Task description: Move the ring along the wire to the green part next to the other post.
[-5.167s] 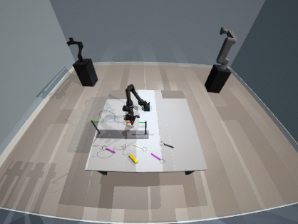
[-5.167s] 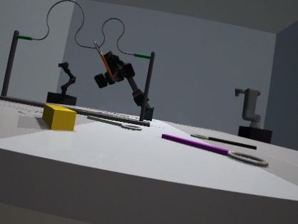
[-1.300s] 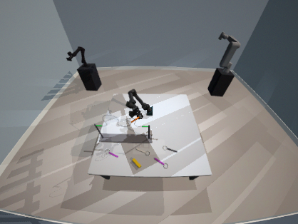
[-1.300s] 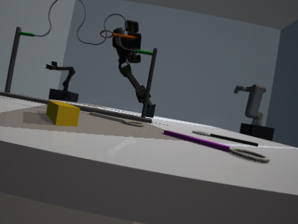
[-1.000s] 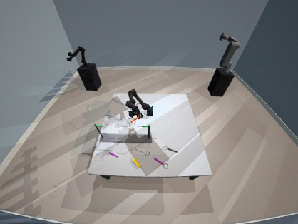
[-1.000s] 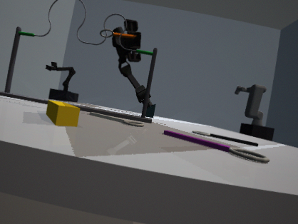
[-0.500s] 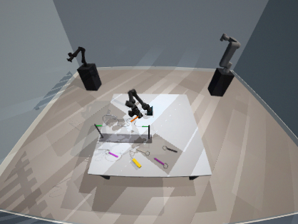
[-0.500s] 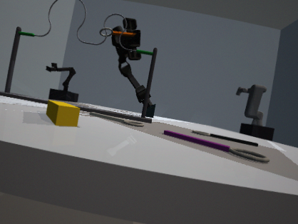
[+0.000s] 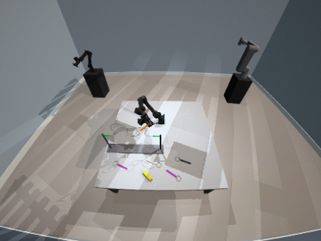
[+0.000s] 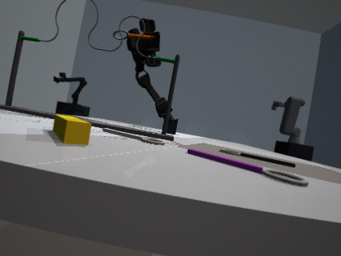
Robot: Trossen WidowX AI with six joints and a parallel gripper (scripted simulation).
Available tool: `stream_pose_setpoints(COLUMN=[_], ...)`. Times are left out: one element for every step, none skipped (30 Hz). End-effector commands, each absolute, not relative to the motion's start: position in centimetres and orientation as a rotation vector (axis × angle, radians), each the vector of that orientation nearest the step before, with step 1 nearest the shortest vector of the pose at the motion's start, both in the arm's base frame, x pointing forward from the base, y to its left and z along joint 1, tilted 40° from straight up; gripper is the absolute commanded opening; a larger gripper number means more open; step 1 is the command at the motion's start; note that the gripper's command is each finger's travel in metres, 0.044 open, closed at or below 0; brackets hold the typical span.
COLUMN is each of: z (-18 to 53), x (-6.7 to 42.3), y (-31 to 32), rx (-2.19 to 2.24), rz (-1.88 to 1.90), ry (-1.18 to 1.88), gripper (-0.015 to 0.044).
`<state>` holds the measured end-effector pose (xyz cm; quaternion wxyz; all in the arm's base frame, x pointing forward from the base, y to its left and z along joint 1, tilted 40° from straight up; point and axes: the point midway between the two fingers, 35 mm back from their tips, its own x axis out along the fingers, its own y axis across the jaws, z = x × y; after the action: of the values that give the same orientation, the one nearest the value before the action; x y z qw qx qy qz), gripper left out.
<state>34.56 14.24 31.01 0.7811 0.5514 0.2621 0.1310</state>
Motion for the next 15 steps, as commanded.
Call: stream_pose_setpoints(z=[31.66, 31.66, 31.67, 31.68, 31.69, 31.70, 31.70, 31.69, 31.66, 31.64, 31.61, 31.58, 31.54, 31.51, 31.47], x=[34.55, 34.55, 34.55, 34.55, 34.55, 34.55, 34.55, 34.55, 34.55, 34.56, 34.56, 34.56, 34.56, 34.56, 34.57], y=[14.35, 14.35, 14.34, 14.34, 14.33, 14.33, 14.33, 14.32, 14.31, 14.30, 14.28, 14.27, 14.25, 14.23, 14.22], rx=[1.182, 1.182, 1.178, 1.175, 1.170, 1.168, 1.162, 1.156, 1.149, 1.142, 1.134, 1.125, 1.116, 1.107, 1.098], rz=[0.292, 0.292, 0.291, 0.291, 0.289, 0.289, 0.287, 0.286, 0.284, 0.282, 0.280, 0.278, 0.275, 0.273, 0.271], ry=[0.561, 0.561, 0.561, 0.561, 0.562, 0.562, 0.562, 0.562, 0.562, 0.562, 0.562, 0.562, 0.562, 0.562, 0.562], gripper=[-0.0150, -0.0150, -0.0150, -0.0150, -0.0150, -0.0150, -0.0150, -0.0150, -0.0150, -0.0150, -0.0150, -0.0150, -0.0150, -0.0150, -0.0150])
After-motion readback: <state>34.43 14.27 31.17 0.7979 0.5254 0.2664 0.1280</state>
